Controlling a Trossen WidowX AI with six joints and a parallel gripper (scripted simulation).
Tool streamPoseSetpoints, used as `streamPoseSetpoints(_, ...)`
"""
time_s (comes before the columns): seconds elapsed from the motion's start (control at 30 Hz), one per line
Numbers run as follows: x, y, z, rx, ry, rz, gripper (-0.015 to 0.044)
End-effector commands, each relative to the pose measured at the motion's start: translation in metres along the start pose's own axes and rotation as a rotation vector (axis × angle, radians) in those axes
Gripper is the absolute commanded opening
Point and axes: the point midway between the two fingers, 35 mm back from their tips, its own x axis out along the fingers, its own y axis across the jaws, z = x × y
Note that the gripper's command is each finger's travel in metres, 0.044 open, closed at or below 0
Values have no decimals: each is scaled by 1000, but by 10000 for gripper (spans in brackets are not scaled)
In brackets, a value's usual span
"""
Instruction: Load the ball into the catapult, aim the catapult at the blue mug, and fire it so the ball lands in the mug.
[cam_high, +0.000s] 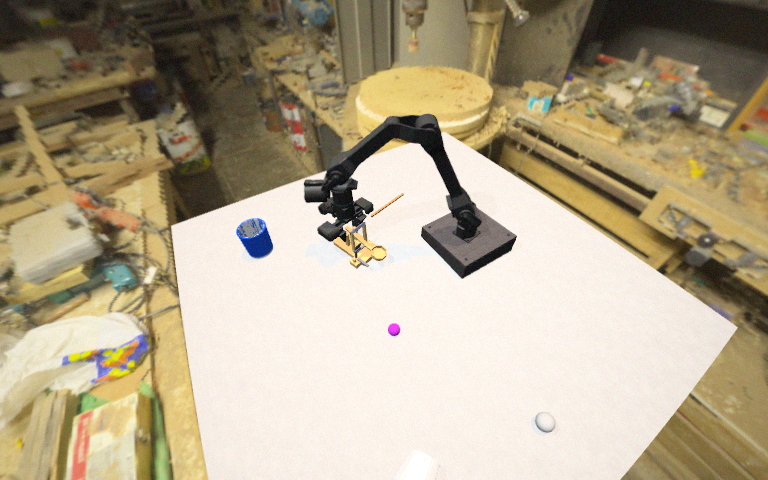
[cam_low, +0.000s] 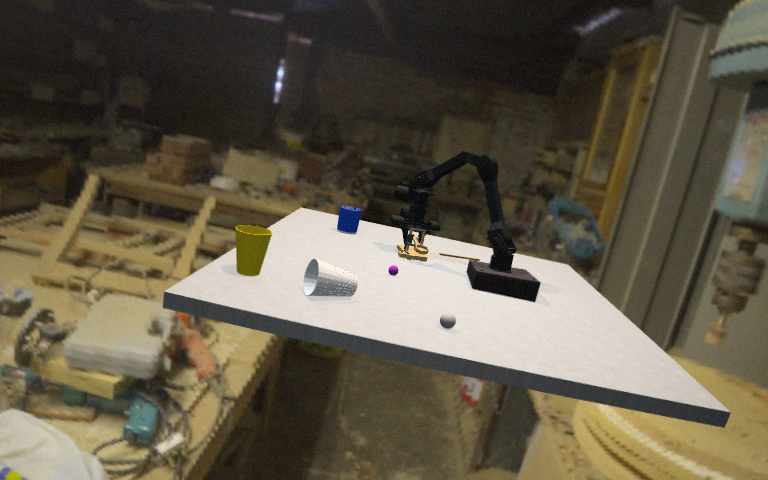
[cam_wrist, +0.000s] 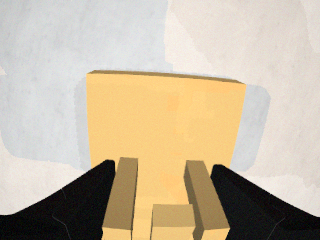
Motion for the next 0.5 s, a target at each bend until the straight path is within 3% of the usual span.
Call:
streamPoseSetpoints(0.0,-1,0,1,0,-4,2,184)
streamPoseSetpoints(0.23,-4,0,1,0,-4,2,368)
streamPoseSetpoints(0.33,-42,2,3,0,-3,1,440)
streamPoseSetpoints(0.47,-98,-1,0,0,-1,0,440)
